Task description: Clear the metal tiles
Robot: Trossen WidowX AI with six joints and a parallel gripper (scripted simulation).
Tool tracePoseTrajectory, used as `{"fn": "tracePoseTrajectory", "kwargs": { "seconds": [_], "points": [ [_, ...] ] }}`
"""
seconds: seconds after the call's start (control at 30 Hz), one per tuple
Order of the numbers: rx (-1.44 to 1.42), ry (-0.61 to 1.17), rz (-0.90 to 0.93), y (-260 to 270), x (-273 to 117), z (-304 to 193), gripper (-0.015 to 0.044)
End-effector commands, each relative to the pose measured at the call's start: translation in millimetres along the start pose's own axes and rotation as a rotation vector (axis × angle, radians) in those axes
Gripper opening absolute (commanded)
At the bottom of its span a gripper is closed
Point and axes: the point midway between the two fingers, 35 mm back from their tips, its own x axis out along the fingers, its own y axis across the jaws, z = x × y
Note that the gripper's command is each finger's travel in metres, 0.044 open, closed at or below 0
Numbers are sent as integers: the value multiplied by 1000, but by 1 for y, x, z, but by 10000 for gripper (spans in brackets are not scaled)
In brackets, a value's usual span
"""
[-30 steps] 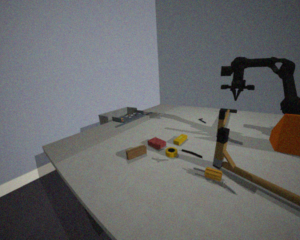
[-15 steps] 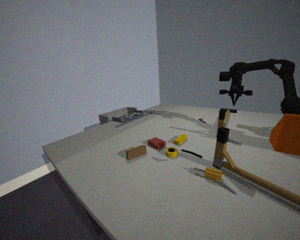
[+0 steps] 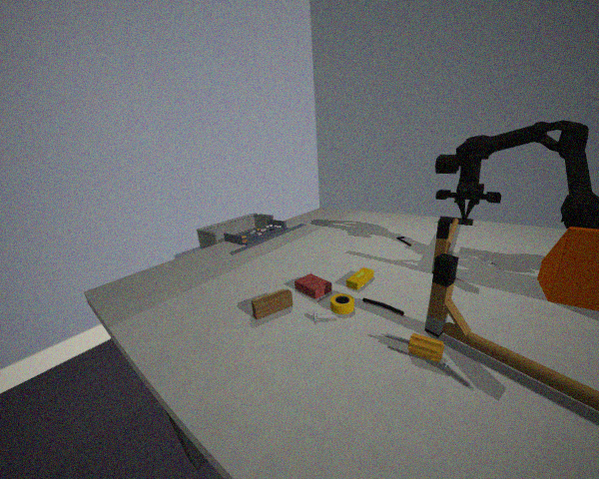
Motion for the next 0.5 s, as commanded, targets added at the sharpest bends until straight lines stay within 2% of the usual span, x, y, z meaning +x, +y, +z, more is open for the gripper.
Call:
{"fn": "tracePoseTrajectory", "kwargs": {
  "seconds": [0.0, 0.47],
  "points": [
    [-7, -5, -2, 0, 9, 1, 0],
    [-19, 2, -3, 2, 43, -2, 0]
  ]
}}
